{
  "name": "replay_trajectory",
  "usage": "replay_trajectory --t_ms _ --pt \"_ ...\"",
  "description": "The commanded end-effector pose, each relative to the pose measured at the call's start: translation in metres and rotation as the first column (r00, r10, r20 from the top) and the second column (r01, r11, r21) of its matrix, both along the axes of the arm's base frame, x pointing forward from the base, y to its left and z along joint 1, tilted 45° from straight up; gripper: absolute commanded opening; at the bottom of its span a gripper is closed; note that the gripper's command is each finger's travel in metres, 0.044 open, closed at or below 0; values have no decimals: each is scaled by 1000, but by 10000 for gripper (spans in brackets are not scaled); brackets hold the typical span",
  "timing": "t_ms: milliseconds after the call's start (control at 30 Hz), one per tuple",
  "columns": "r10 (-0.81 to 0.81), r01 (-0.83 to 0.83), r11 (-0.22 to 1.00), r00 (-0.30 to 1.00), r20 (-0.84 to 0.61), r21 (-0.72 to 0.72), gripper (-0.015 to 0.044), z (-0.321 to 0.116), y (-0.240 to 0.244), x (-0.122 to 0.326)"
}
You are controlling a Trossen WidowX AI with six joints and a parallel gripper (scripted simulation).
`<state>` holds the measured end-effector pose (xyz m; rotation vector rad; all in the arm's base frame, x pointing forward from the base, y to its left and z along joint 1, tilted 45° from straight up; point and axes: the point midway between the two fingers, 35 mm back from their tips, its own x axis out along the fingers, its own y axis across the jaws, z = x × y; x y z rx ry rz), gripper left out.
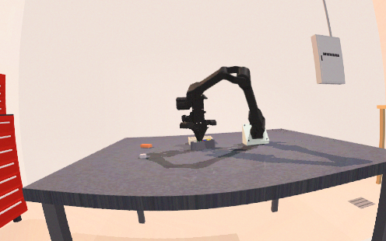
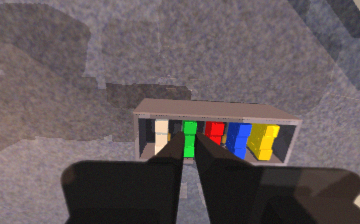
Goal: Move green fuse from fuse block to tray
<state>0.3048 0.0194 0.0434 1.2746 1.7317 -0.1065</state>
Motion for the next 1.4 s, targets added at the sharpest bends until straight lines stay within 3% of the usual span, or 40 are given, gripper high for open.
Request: replay_trajectory --t_ms 0,1367 --pt "0 0 1000 1000 0 0 0 1 -1 0" --pt "-2 2 1000 1000 -1 2 0 15 -15 1"
